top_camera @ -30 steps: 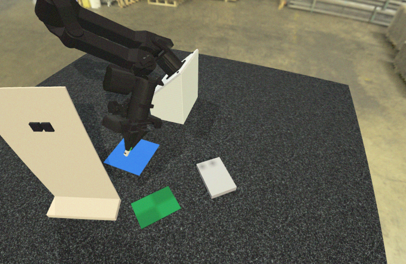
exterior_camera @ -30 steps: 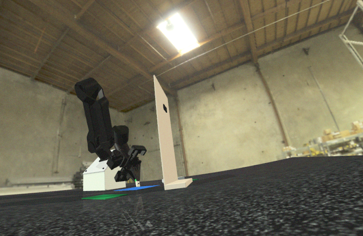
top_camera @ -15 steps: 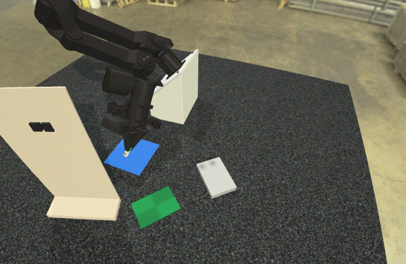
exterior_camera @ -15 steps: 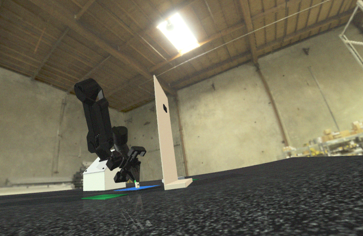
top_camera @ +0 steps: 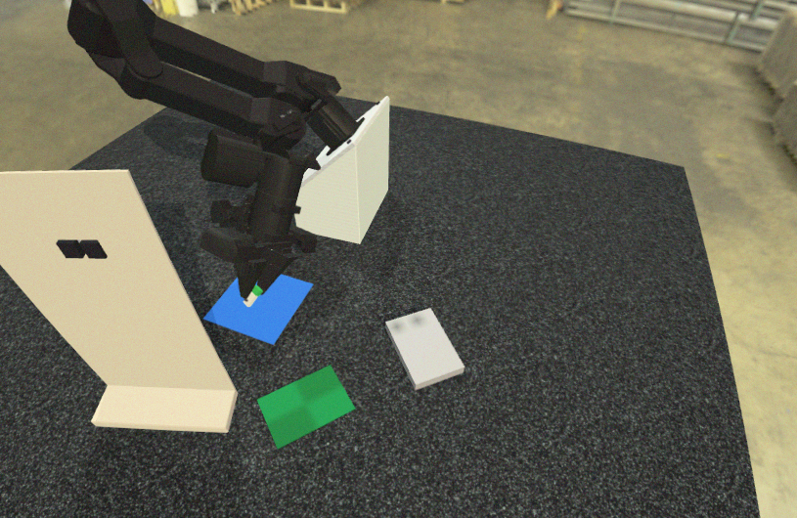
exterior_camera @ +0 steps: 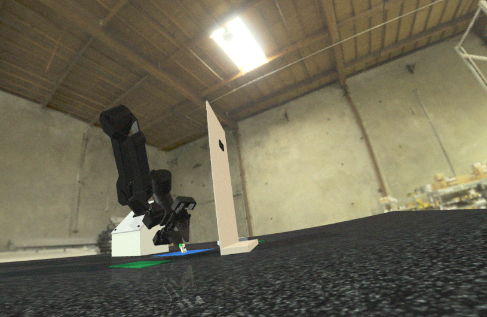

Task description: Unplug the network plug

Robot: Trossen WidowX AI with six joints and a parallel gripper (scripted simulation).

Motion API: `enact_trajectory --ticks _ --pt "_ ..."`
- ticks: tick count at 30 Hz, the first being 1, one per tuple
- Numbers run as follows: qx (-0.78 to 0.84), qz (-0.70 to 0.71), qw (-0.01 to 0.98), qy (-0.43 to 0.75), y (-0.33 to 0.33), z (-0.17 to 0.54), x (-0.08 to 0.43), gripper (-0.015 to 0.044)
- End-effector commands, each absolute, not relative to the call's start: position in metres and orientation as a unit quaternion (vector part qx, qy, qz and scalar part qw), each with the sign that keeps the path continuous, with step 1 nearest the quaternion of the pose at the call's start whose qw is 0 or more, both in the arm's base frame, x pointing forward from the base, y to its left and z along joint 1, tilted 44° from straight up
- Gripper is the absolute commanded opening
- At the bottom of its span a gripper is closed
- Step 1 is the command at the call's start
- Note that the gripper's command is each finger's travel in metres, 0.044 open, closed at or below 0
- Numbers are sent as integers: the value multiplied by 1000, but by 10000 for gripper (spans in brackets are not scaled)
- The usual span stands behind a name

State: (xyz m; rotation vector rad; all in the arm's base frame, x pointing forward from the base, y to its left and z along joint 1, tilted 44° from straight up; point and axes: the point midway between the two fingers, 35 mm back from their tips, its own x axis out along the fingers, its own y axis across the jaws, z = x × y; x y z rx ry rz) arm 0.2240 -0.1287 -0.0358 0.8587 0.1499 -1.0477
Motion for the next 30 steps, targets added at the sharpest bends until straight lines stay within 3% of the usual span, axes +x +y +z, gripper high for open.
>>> enact_trajectory --ticks 1,30 --pt "397 -485 776 69 -128 -35 224 156" --pt "393 -489 775 79 -116 -29 217 156"
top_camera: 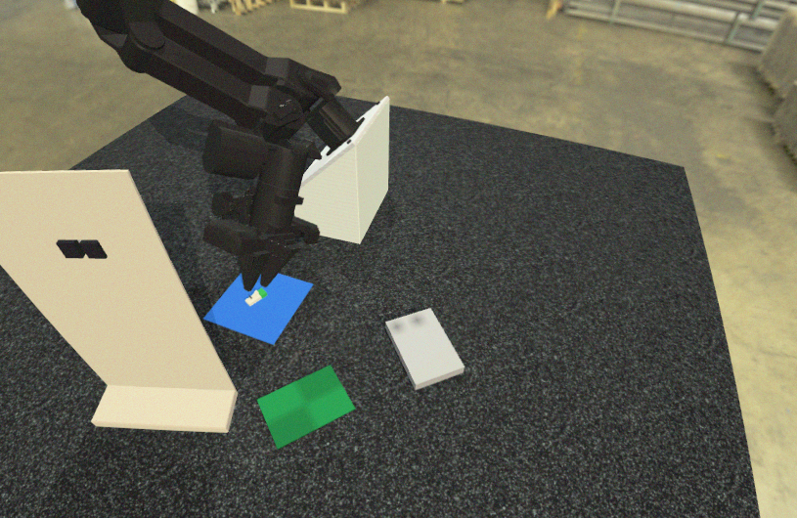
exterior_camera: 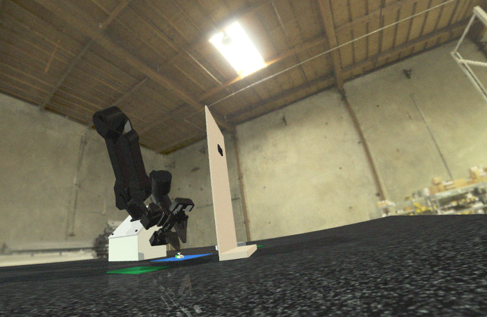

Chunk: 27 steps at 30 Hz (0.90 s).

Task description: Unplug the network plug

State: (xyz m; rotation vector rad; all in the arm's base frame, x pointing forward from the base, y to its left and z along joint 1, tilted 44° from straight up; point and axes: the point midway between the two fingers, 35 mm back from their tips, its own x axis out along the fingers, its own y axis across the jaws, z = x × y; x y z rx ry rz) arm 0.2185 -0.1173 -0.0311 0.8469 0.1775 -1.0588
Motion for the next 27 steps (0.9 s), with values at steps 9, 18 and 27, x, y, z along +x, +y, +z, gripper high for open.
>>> enact_trajectory --ticks 9,18,27 --pt "391 -490 775 82 -113 -27 214 156" --pt "389 -491 775 84 -109 -25 212 156" --pt "391 -492 773 86 -106 -24 213 156"
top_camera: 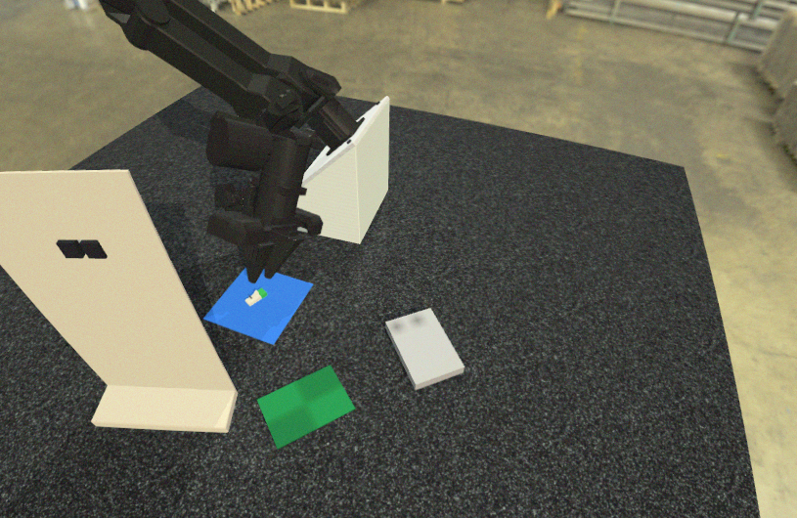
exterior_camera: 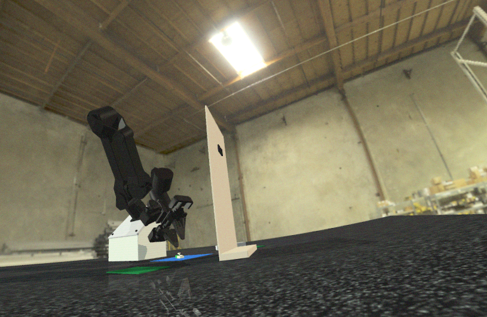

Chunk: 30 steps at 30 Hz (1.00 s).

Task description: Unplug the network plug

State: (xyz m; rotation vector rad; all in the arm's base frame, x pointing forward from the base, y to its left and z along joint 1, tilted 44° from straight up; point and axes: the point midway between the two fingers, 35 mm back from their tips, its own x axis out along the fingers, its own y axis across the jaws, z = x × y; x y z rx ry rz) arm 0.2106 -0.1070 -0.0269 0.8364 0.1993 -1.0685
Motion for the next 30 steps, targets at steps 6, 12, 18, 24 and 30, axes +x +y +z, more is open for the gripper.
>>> enact_trajectory --ticks 6,12,18,24,30 --pt "393 -492 772 87 -102 -24 214 156" --pt "394 -493 771 88 -99 -23 215 156" --pt "395 -493 770 89 -96 -22 217 156" --pt "396 -494 769 89 -93 -20 218 156" --pt "397 -494 768 90 -90 -19 218 156"
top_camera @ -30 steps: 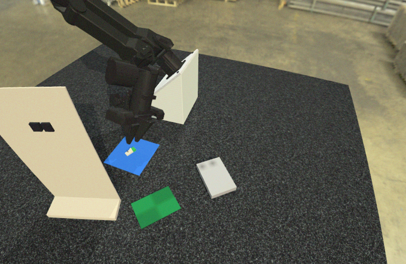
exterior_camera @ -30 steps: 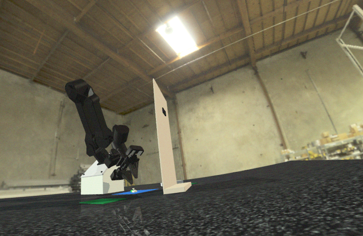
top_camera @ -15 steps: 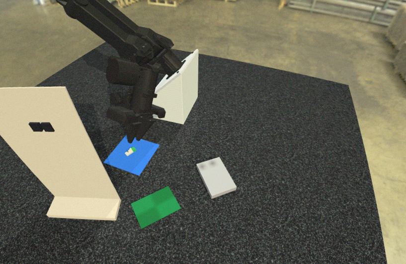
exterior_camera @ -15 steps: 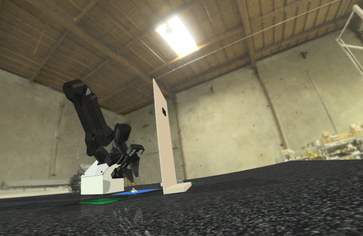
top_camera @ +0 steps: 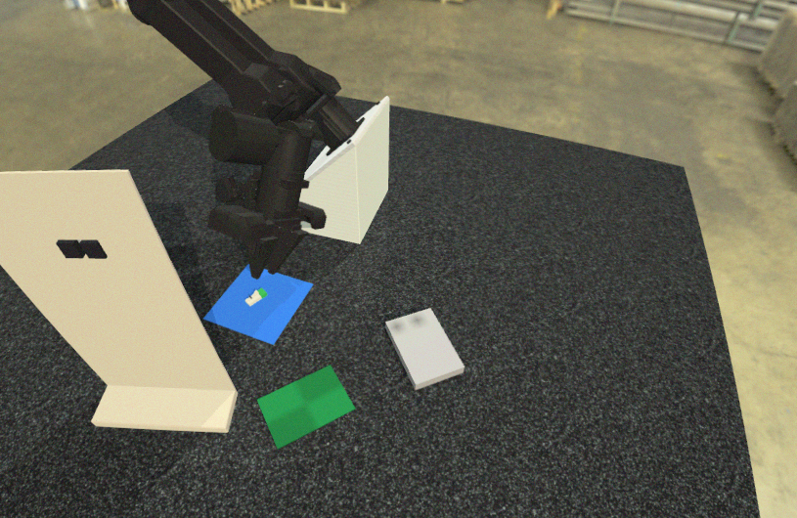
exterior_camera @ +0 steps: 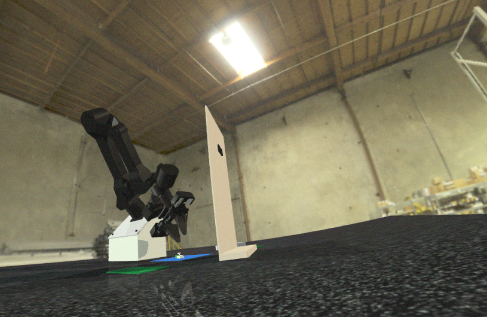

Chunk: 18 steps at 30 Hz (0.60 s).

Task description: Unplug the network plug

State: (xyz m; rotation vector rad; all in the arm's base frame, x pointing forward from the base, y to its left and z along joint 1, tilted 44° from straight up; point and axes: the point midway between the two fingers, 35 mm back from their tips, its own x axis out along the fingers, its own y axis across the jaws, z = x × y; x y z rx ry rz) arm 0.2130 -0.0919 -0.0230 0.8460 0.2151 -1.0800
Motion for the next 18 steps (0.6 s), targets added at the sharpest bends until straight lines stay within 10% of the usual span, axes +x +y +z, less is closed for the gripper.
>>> enact_trajectory --ticks 1,18 --pt "398 -494 768 90 -89 -18 218 156" --pt "399 -495 767 90 -81 -12 220 156"
